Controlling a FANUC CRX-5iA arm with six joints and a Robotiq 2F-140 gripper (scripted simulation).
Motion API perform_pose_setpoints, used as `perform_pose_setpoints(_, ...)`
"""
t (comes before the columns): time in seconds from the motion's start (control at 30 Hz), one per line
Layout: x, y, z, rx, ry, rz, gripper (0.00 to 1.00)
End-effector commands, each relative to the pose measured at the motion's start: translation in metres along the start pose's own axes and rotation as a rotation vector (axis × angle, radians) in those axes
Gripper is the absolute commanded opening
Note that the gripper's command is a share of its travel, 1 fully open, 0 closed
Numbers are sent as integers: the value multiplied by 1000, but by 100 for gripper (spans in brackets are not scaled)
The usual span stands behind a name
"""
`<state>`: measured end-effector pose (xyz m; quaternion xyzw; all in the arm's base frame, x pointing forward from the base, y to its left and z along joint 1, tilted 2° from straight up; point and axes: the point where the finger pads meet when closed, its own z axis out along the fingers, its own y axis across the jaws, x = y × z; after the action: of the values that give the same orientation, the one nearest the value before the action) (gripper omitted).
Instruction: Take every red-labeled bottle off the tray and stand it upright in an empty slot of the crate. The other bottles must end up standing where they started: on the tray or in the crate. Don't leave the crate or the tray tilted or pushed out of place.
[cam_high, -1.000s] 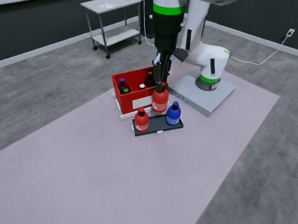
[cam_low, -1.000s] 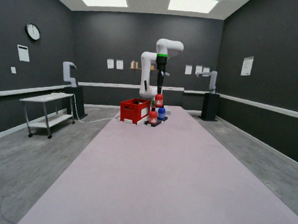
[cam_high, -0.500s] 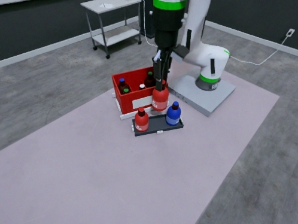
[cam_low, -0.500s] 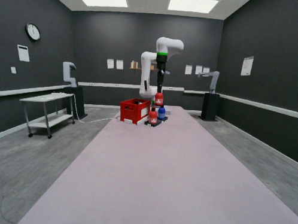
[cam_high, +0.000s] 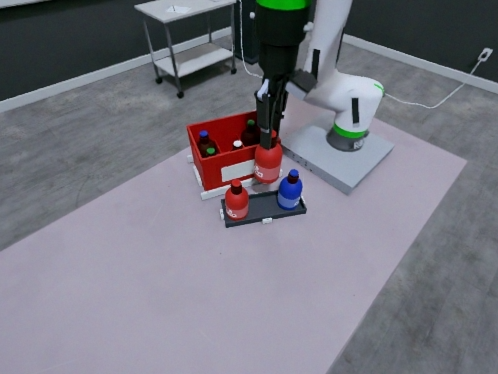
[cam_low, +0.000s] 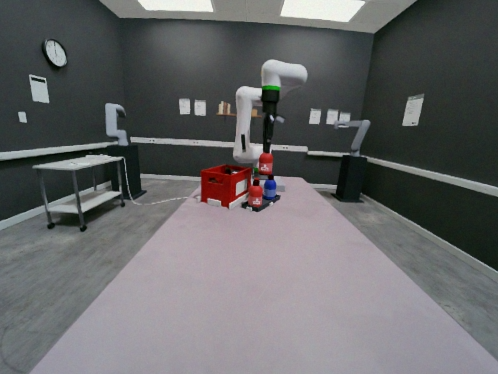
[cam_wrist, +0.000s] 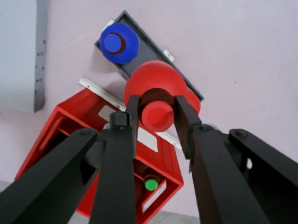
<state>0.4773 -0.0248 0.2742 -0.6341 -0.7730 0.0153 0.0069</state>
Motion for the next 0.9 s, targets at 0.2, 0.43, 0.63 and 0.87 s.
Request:
perform_pose_setpoints(0.2, 0, 0, -6, -2, -1, 0, 10)
perform_pose_setpoints(0.43, 0, 0, -9, -2, -1, 0, 10)
perform_pose_setpoints(0.63, 0, 0, -11, -2, -1, 0, 10)
perform_pose_setpoints(0.87, 0, 0, -13, -2, -1, 0, 10)
